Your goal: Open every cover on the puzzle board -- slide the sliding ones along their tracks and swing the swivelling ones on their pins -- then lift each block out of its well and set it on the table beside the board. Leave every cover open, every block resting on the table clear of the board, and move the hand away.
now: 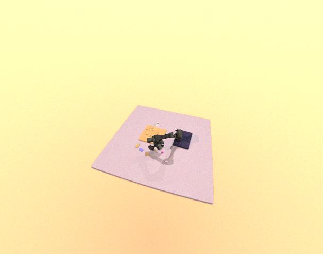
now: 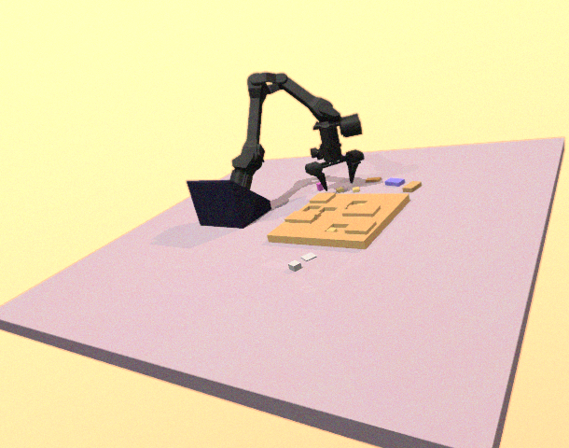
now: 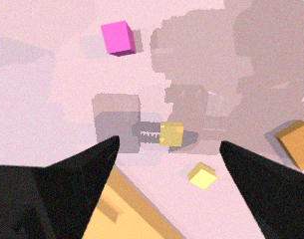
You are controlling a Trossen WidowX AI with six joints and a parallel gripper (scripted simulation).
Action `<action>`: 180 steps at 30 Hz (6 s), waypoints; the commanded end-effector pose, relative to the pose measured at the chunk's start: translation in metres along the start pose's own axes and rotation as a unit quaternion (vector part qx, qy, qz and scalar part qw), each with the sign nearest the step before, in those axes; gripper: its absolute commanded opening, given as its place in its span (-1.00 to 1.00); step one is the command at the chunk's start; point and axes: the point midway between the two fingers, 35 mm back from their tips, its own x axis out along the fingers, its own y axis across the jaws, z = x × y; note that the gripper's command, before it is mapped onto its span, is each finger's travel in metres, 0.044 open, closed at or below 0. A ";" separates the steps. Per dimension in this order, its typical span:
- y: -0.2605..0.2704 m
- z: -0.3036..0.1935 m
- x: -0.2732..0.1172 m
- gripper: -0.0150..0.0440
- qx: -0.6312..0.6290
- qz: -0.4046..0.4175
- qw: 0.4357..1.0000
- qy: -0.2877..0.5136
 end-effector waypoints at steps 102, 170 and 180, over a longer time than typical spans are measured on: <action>0.161 -0.306 -0.045 -0.49 0.956 -0.008 0.294 0.003; 0.147 -0.316 -0.035 0.00 0.954 -0.008 -0.299 -0.002; 0.148 -0.314 -0.067 0.00 0.891 -0.008 -0.455 -0.004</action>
